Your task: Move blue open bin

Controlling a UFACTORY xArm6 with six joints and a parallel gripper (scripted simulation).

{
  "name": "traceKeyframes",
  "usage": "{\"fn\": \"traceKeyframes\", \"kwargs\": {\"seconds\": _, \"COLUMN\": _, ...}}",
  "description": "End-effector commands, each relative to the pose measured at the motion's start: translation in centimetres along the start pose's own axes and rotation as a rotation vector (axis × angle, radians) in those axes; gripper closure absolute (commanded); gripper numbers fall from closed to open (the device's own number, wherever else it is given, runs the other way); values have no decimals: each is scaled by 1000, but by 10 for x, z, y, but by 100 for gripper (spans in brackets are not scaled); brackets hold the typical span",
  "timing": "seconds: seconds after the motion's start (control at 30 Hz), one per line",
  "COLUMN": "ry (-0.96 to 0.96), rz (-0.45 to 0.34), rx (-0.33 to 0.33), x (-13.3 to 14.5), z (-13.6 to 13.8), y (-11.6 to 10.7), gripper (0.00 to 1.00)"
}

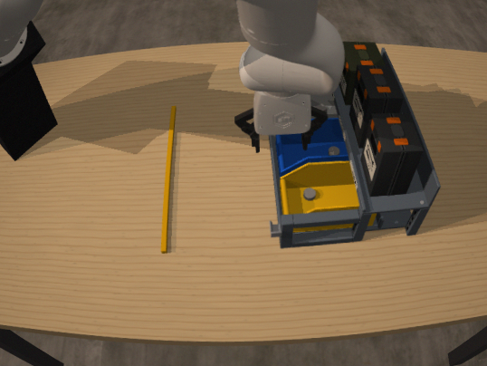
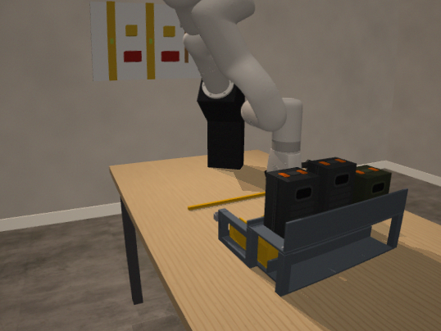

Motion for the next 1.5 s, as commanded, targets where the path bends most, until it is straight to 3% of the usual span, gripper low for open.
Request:
{"fn": "traceKeyframes", "kwargs": {"seconds": 0.0, "ry": 0, "rz": 1, "rx": 2, "x": 0, "z": 1, "y": -2, "gripper": 0}}
{"fn": "traceKeyframes", "kwargs": {"seconds": 1.47, "ry": 0, "rz": 1, "rx": 2, "x": 0, "z": 1, "y": 18, "gripper": 0}}
Point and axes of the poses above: the point where the finger pads meet when closed, its own y axis out along the fingers, its own z axis across the jaws, x = y × z, the point moved 7 cm from there along -y, back along the fingers, and after that the axes turned 6 degrees about y, right-handed, at the moved point
